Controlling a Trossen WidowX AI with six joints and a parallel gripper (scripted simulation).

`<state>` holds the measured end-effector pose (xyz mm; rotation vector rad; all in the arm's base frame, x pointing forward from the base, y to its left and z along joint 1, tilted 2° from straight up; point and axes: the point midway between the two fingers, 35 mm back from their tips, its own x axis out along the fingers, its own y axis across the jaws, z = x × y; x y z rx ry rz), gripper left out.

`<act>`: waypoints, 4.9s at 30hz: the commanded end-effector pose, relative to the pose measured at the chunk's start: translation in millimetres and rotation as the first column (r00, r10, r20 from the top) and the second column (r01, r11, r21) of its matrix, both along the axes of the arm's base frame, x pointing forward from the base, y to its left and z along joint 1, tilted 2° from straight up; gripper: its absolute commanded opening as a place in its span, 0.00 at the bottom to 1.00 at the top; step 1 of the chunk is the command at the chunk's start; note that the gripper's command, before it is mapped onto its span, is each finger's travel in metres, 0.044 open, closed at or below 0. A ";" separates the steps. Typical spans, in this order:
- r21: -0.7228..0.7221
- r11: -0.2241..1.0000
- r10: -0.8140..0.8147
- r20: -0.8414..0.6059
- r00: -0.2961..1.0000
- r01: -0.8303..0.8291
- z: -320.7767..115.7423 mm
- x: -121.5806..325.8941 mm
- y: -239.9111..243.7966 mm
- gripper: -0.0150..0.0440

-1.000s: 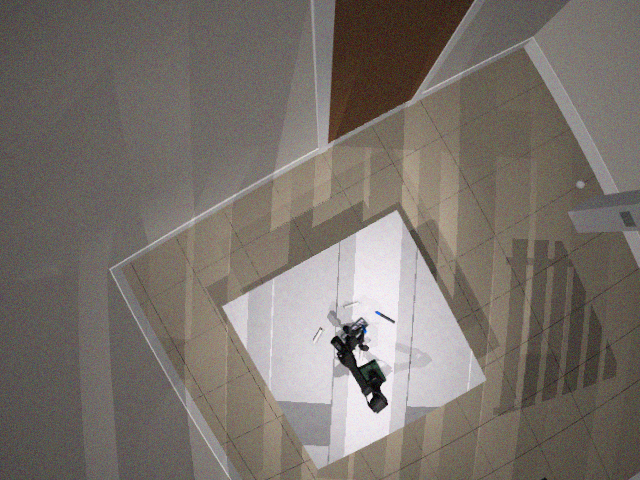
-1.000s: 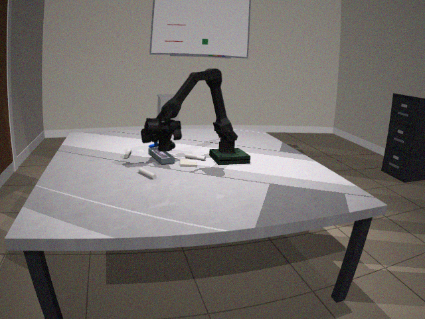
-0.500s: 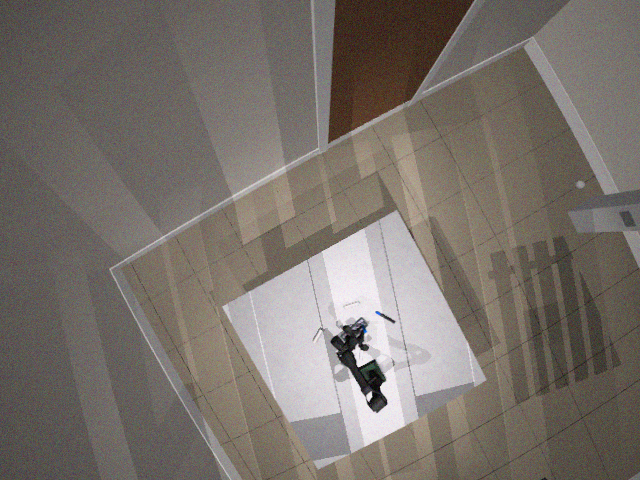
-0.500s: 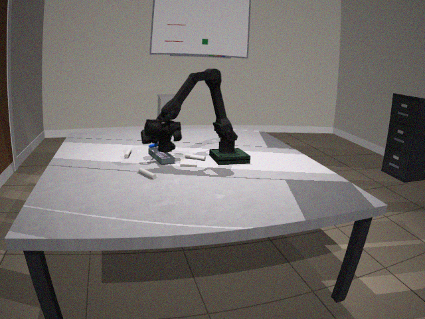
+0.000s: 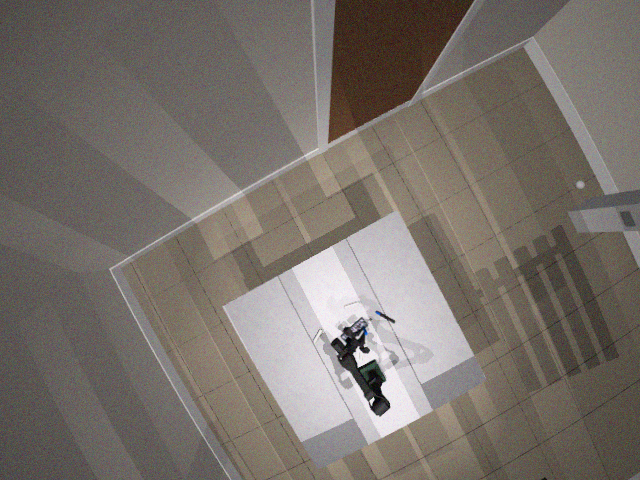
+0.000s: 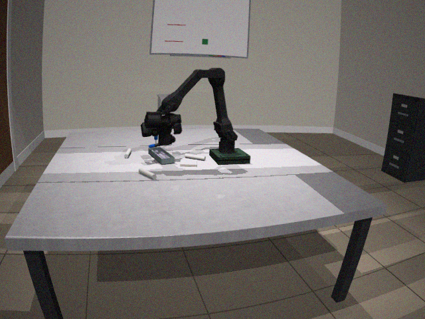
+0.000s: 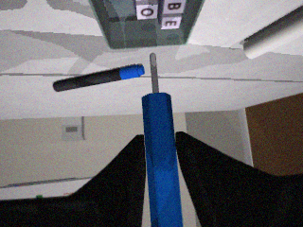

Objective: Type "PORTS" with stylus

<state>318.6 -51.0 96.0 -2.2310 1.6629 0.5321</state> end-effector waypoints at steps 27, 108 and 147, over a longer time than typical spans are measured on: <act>-0.004 1.000 -0.002 -0.001 1.000 0.002 2.2 -29.9 36.2 0.25; 0.000 1.000 -0.001 -0.002 1.000 0.001 -35.0 -28.5 37.7 0.39; 0.002 1.000 -0.001 -0.003 1.000 0.001 -11.6 -39.6 71.9 0.25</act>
